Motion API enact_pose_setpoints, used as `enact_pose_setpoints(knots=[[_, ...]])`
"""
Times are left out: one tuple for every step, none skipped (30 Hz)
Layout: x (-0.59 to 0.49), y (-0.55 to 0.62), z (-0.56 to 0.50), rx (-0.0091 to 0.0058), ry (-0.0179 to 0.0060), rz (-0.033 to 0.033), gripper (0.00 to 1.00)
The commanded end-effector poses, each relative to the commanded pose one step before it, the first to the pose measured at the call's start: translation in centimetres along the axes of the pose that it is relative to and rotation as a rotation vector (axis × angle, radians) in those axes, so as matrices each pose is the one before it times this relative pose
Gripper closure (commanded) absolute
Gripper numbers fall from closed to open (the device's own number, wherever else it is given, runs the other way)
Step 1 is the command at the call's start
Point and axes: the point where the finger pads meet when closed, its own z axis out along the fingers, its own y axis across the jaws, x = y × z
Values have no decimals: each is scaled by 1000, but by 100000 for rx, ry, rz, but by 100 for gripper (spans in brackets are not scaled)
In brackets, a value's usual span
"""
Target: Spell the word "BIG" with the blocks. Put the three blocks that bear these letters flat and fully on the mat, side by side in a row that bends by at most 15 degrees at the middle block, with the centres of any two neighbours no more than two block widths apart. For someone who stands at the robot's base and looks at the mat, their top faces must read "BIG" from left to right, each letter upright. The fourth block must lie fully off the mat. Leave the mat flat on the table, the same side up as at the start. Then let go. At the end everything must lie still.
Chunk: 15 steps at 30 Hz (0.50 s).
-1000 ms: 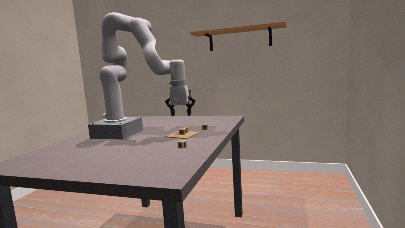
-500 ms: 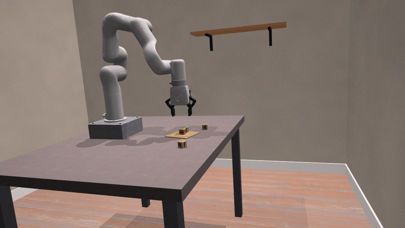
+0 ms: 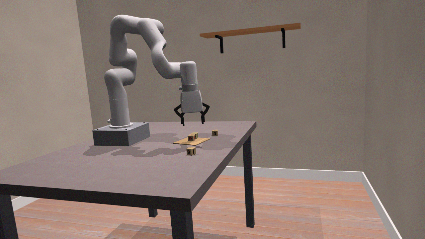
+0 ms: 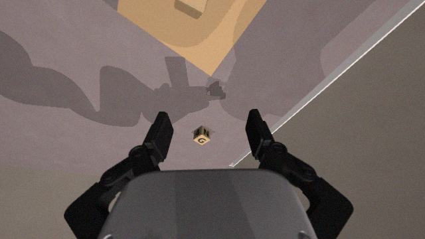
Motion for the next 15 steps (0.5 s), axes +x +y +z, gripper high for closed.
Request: enact_pose_setpoints(knots=[[-2024,220,18,571,371,-8396,0],[-1456,-262,42,2,-46,-5540,0],[-1070,-292,37,4,-34,-4121,0],[-383,-130,15,2,-12,-1496,0],[-485,-179,20,3,-16,-1909,0],[-658,-270,29,5,-22,-2618,0],[-678,-314,32,6,-23,-2737,0],[-660,-343,34,7,-22,-2715,0],[-644,-373,36,8,-22,-2707,0],[-642,-412,39,10,-22,-2763,0],[-621,-441,41,11,-22,-2748,0],[-602,-470,43,12,-21,-2745,0],[-581,-499,45,13,-21,-2742,0],[-502,-472,42,12,-18,-2458,0],[-404,-411,36,11,-15,-2050,0]])
